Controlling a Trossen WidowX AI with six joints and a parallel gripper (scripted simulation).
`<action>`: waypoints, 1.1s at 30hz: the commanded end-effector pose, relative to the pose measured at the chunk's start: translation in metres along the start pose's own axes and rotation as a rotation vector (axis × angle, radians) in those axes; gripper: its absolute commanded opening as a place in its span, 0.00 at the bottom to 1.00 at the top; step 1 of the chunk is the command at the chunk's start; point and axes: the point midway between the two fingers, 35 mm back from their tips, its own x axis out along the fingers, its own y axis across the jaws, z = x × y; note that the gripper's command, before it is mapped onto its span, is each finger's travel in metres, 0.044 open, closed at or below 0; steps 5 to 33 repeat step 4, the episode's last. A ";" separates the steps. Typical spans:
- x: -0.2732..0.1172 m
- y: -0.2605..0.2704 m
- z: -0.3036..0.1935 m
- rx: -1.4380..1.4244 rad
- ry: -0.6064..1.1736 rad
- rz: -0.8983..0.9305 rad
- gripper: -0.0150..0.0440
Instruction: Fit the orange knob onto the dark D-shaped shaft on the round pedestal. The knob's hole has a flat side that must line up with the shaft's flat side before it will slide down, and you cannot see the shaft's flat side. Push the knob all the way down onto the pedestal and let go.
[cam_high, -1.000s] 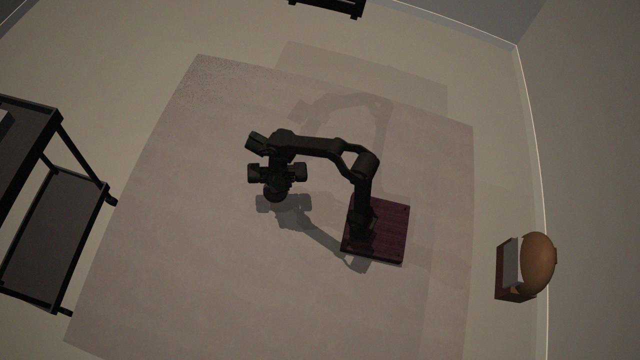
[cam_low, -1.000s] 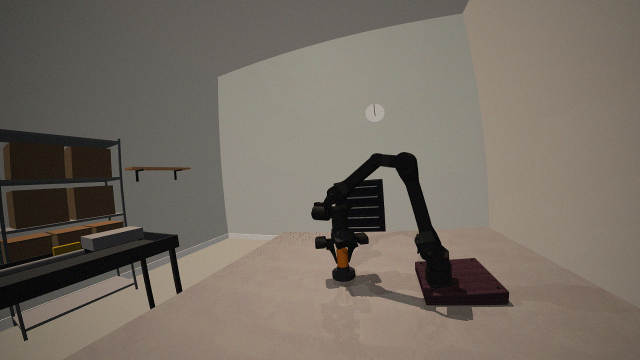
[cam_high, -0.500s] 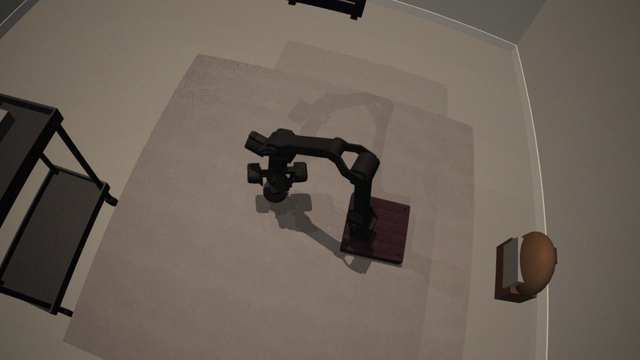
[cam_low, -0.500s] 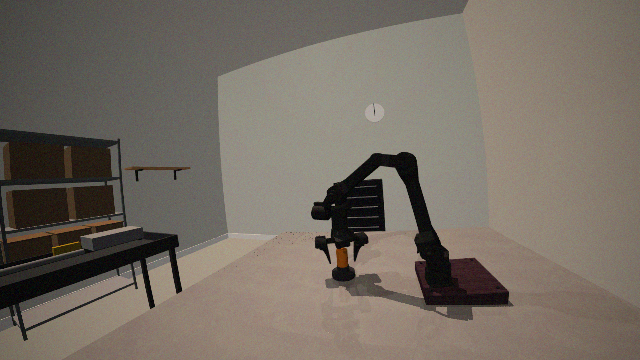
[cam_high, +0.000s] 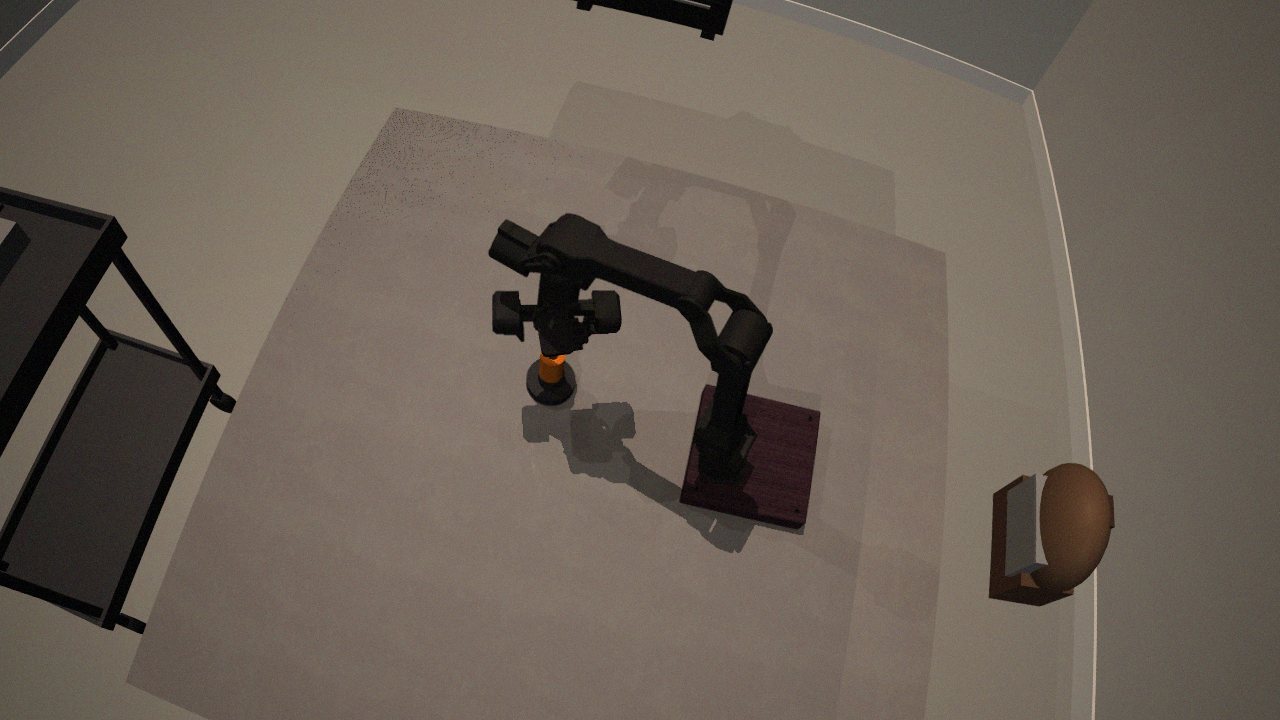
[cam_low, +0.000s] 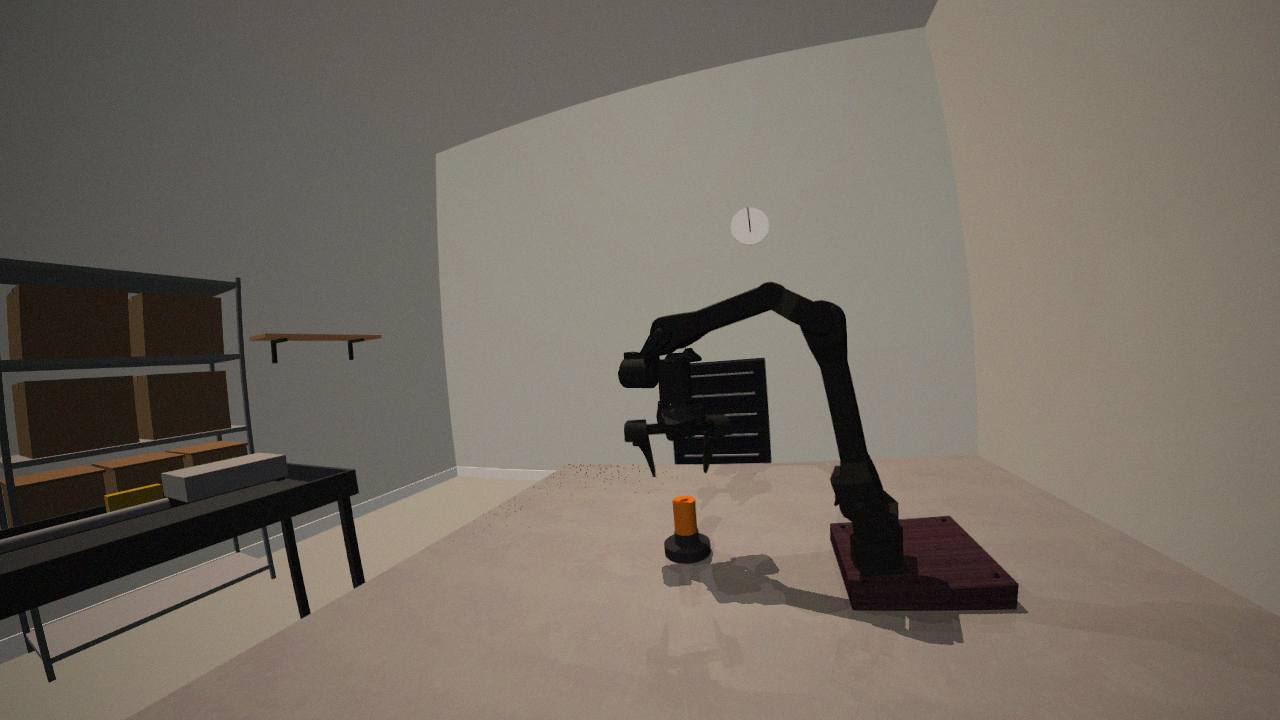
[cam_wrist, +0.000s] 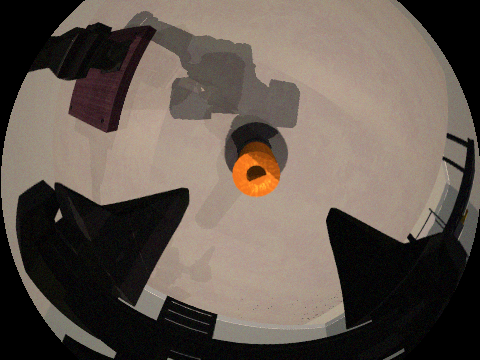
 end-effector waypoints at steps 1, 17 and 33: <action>-0.002 0.001 0.000 -0.004 -0.010 0.013 1.00; -0.002 0.001 0.000 -0.004 -0.010 0.013 1.00; -0.002 0.001 0.000 -0.004 -0.010 0.013 1.00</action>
